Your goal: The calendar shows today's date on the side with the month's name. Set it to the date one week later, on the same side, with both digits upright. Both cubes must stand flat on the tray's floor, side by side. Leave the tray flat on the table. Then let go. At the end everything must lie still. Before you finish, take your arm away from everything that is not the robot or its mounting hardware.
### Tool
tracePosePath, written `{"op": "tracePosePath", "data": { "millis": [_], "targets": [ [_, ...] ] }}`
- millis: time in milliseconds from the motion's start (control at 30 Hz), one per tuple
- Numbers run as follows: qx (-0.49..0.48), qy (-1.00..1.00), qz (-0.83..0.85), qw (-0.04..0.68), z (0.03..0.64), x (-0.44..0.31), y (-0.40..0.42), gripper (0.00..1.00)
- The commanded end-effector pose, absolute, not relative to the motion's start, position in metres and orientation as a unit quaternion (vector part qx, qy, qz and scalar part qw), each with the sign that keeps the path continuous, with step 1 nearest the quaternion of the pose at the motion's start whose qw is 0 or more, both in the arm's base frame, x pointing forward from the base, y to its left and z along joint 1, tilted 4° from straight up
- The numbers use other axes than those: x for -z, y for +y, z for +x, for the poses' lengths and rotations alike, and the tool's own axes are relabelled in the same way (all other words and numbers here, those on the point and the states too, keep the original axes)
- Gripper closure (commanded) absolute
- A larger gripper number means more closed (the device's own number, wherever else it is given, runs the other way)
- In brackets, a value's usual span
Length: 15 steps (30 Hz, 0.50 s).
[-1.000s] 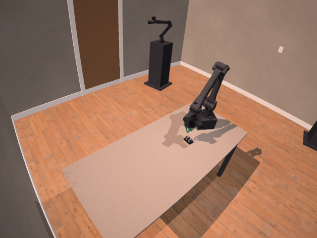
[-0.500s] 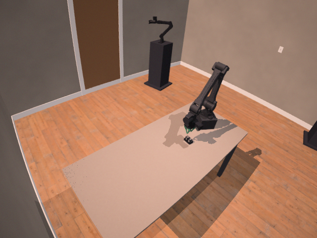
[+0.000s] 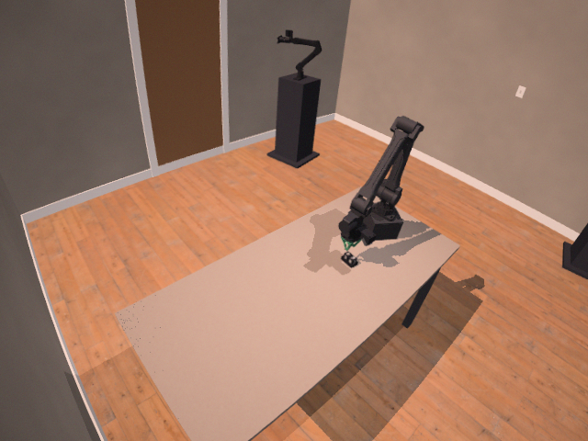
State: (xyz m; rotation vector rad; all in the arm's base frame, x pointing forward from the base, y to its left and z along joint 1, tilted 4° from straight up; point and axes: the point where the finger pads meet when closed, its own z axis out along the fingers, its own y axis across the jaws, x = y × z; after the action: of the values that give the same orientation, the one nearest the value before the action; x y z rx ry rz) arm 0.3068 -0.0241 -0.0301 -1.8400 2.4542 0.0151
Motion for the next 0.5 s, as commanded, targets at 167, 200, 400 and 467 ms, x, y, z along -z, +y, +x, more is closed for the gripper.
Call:
{"op": "tracePosePath", "data": {
  "millis": [167,200,400,467],
  "targets": [
    [-0.006,0.799,-0.600,0.040,0.309,0.045,-0.021,0.56],
    [-0.006,0.799,-0.600,0.040,0.309,0.046,-0.021,0.56],
    [-0.006,0.800,-0.599,0.040,0.309,0.051,-0.021,0.56],
    [-0.006,0.800,-0.599,0.040,0.309,0.053,-0.020,0.56]
  ]
}}
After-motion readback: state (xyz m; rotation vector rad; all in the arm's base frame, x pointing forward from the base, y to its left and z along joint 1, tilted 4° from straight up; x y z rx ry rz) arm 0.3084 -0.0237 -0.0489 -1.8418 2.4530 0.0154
